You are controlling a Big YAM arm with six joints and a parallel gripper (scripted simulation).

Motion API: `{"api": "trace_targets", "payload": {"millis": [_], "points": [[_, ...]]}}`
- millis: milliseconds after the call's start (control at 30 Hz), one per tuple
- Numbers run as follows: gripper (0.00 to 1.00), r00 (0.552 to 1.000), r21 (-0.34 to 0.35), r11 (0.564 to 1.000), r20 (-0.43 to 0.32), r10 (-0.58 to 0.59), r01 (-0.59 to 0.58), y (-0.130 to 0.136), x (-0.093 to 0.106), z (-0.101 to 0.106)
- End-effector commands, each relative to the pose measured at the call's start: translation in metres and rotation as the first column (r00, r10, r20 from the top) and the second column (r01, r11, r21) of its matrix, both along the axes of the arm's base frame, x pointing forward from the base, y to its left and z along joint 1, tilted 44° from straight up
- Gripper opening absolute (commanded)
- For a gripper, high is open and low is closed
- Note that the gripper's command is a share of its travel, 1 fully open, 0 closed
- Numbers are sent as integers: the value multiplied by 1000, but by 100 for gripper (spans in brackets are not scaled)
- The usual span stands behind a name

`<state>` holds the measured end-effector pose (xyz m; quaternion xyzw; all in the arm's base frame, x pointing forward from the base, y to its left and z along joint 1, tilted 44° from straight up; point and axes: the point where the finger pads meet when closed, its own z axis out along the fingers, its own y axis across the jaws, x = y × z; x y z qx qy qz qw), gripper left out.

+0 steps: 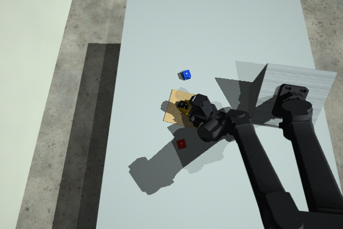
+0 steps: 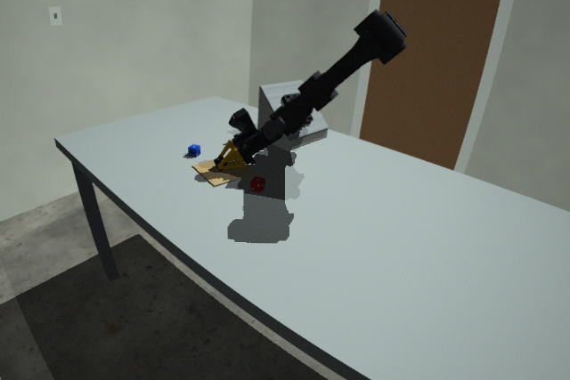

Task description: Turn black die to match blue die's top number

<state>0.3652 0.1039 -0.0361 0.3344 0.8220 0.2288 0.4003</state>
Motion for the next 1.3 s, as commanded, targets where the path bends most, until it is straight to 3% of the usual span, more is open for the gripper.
{"api": "trace_targets", "payload": {"millis": [0,500,1267], "points": [[25,1000,7,1000,10,-3,3,2,1,1],[44,1000,6,1000,8,-2,2,2,1,0],[44,1000,6,1000,8,-2,2,2,1,0]]}}
